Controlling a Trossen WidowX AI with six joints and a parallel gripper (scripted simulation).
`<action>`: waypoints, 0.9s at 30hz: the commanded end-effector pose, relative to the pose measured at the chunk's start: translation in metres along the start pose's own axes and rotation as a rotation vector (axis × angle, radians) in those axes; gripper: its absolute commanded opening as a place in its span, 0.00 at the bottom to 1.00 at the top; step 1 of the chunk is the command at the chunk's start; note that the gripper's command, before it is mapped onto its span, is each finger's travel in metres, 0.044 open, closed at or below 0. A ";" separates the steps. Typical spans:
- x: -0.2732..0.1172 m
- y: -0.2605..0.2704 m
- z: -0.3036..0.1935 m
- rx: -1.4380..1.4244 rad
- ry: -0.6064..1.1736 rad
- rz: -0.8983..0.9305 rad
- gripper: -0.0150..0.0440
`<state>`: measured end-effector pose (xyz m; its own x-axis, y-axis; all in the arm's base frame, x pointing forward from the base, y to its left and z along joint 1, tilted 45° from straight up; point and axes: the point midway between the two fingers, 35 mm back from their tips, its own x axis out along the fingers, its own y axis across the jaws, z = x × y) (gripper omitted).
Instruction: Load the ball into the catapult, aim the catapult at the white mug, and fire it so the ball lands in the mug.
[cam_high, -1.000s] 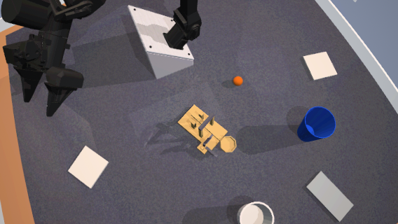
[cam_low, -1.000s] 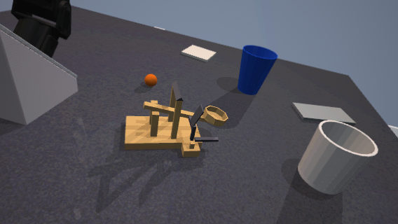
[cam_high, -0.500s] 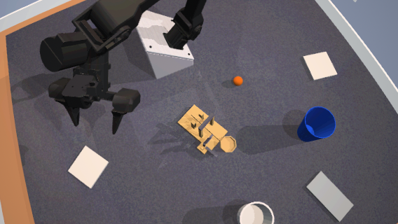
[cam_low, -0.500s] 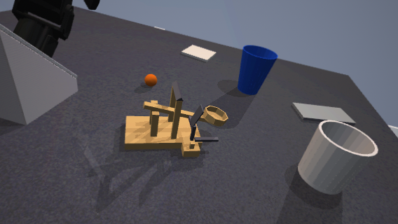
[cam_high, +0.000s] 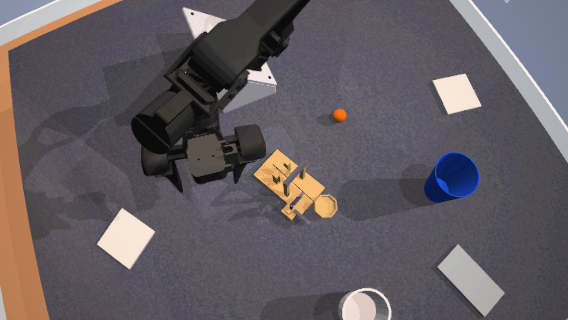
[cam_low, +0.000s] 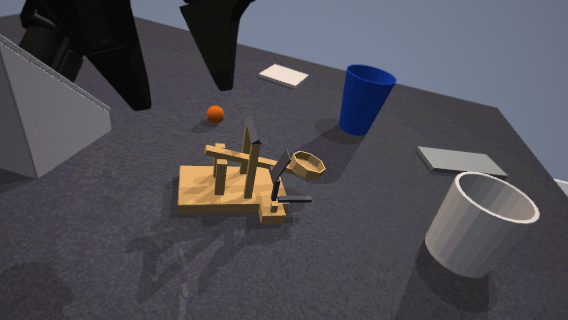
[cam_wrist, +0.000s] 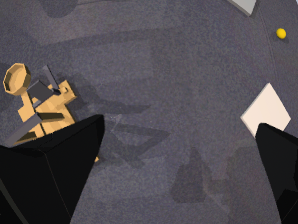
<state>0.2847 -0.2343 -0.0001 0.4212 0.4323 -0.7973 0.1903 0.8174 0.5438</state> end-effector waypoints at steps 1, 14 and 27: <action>0.008 0.026 -0.009 -0.095 0.073 0.044 1.00; 0.024 0.107 -0.042 -0.438 0.292 0.228 1.00; 0.047 0.141 -0.069 -0.577 0.375 0.320 1.00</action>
<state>0.2724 -0.0881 0.0335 0.0445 0.6886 -0.7238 -0.4287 0.6675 0.6088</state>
